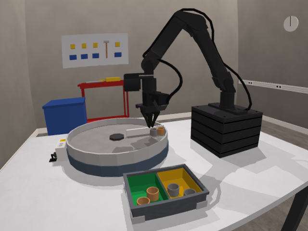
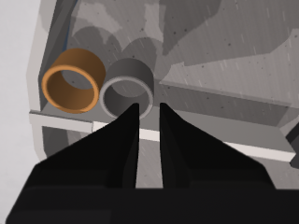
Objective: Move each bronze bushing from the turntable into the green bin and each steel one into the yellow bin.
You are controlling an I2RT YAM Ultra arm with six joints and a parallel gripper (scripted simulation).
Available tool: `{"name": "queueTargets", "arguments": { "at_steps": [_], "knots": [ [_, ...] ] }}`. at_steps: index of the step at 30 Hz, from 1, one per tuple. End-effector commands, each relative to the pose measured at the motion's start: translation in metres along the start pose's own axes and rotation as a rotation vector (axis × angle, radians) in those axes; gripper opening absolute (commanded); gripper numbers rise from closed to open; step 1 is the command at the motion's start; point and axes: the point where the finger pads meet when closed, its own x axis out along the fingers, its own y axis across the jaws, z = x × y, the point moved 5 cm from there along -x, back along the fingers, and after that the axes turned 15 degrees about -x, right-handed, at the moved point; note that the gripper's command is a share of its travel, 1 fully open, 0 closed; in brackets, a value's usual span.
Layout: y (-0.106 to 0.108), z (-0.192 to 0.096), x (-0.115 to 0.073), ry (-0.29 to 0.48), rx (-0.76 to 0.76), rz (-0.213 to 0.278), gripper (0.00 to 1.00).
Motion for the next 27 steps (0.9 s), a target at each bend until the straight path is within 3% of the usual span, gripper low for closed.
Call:
{"name": "queueTargets", "arguments": {
  "at_steps": [1, 27],
  "knots": [
    [-0.0067, -0.0037, -0.0125, 0.015, -0.004, -0.035, 0.12],
    [-0.0059, -0.0027, -0.0117, 0.013, -0.004, -0.032, 0.12]
  ]
}}
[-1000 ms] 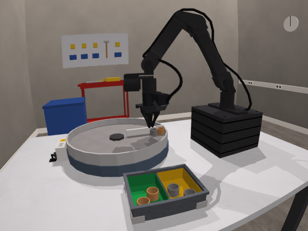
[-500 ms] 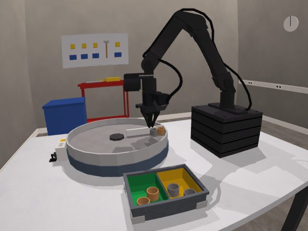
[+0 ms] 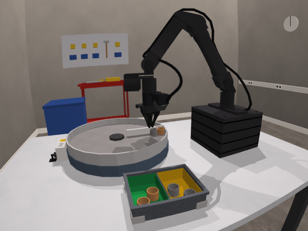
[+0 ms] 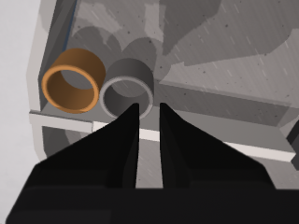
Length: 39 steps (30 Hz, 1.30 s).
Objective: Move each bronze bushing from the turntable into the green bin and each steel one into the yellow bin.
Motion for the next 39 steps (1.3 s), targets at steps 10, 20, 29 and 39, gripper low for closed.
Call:
{"name": "queueTargets", "arguments": {
  "at_steps": [10, 20, 29, 39],
  "knots": [
    [-0.0051, 0.0001, -0.0104, 0.012, -0.005, -0.031, 0.12],
    [-0.0050, 0.0002, -0.0104, 0.012, -0.005, -0.031, 0.12],
    [-0.0050, 0.0002, -0.0104, 0.012, -0.005, -0.031, 0.12],
    [-0.0050, 0.0002, -0.0104, 0.012, -0.005, -0.031, 0.12]
  ]
}}
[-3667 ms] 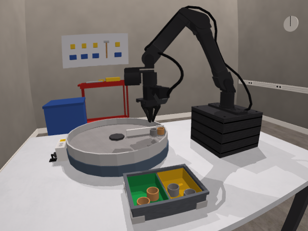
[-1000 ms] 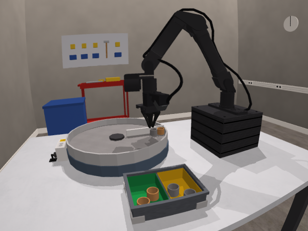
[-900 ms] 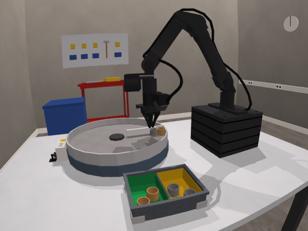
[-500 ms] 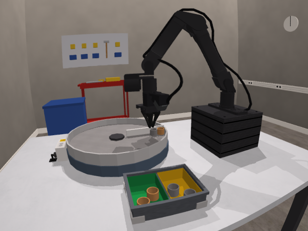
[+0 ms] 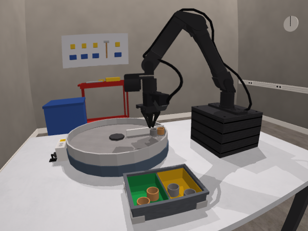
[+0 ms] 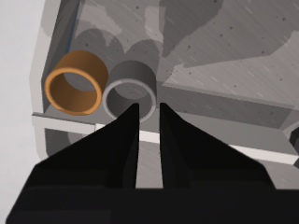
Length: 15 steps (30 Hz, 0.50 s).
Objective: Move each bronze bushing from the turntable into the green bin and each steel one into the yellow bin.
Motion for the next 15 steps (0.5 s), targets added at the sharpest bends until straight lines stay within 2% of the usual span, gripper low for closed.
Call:
{"name": "queueTargets", "arguments": {
  "at_steps": [1, 15],
  "knots": [
    [-0.0062, -0.0010, -0.0115, 0.014, -0.005, -0.033, 0.12],
    [-0.0108, -0.0041, -0.0165, 0.021, -0.002, -0.041, 0.12]
  ]
}}
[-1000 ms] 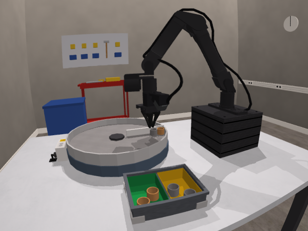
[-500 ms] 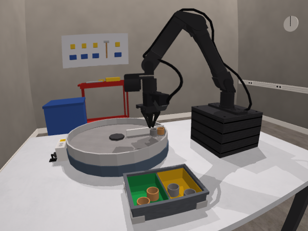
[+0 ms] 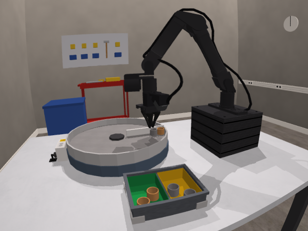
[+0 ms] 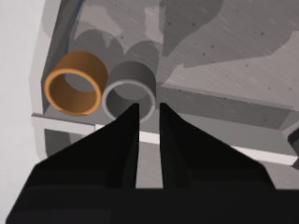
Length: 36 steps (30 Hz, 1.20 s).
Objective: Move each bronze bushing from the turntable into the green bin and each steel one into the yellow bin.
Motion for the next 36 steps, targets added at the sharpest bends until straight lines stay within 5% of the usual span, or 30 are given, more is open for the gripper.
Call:
{"name": "queueTargets", "arguments": {
  "at_steps": [1, 36],
  "knots": [
    [-0.0101, -0.0048, -0.0165, 0.021, 0.001, -0.041, 0.12],
    [-0.0115, -0.0060, -0.0136, 0.030, 0.001, -0.050, 0.12]
  ]
}}
